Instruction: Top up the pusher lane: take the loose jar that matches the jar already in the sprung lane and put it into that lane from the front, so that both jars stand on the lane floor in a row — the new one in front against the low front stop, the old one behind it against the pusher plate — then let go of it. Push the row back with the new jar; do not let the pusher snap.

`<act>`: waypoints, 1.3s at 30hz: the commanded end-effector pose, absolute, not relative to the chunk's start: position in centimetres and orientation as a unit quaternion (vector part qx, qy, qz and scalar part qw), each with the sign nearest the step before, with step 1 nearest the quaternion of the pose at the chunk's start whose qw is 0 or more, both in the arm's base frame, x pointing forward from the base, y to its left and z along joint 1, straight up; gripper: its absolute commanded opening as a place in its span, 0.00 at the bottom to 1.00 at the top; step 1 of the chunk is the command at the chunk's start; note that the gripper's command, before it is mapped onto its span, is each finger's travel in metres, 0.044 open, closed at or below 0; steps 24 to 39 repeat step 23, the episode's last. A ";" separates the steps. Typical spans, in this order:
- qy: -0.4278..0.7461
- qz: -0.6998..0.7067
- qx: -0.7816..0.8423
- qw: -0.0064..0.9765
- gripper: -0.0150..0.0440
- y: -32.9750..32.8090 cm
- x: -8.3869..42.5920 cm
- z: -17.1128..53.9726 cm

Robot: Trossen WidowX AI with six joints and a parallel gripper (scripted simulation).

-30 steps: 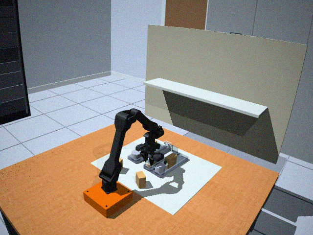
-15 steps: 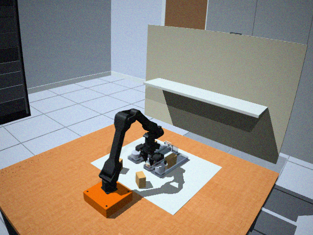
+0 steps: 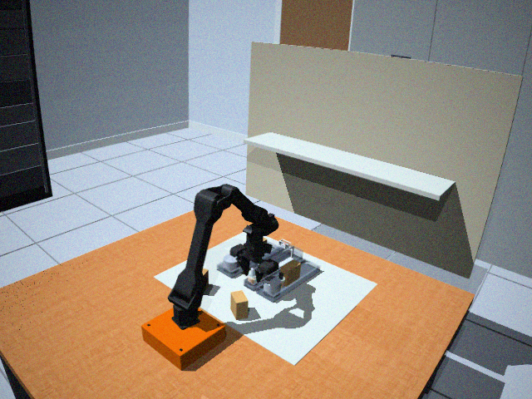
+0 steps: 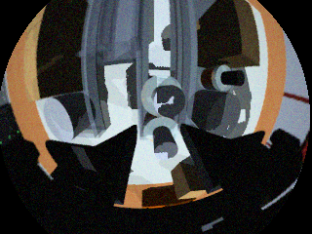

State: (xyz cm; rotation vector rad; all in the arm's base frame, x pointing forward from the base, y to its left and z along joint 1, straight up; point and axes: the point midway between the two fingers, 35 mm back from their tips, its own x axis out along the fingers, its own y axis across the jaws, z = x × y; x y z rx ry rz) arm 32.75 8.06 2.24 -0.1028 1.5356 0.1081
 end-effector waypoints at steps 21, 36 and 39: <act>0.693 0.051 -0.047 0.717 0.72 7.7 29.2 4.3; 0.693 0.051 -0.047 0.717 0.72 7.6 28.5 4.2; 0.693 0.051 -0.047 0.717 0.72 7.6 28.5 4.2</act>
